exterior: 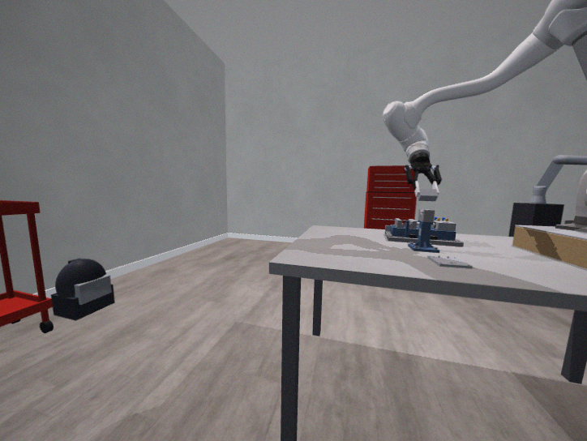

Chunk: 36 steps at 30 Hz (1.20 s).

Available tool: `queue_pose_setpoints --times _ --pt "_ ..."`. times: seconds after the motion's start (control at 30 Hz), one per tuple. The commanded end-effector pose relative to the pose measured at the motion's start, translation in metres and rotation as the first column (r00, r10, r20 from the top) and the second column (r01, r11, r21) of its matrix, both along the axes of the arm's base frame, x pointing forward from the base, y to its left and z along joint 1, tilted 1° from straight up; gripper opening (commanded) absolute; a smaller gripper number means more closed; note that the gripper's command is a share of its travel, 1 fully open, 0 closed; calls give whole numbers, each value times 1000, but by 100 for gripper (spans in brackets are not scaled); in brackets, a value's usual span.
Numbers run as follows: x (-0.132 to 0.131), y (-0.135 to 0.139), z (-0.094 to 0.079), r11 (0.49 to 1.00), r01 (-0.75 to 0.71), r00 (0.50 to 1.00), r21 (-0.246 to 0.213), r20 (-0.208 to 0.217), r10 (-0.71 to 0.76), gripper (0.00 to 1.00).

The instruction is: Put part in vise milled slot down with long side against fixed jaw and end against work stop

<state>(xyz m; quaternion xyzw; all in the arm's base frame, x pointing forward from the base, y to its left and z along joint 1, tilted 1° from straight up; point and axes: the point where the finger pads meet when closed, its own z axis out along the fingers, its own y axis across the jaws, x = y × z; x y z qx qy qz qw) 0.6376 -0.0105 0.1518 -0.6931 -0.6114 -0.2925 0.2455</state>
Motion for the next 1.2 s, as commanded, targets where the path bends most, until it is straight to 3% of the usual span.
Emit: queue_pose_setpoints --times 0.0,1.17 --pt "-3 0 -8 1000 4 1000 4 -7 -4 0" --pt "-2 0 -43 1000 4 1000 4 -7 -4 0"
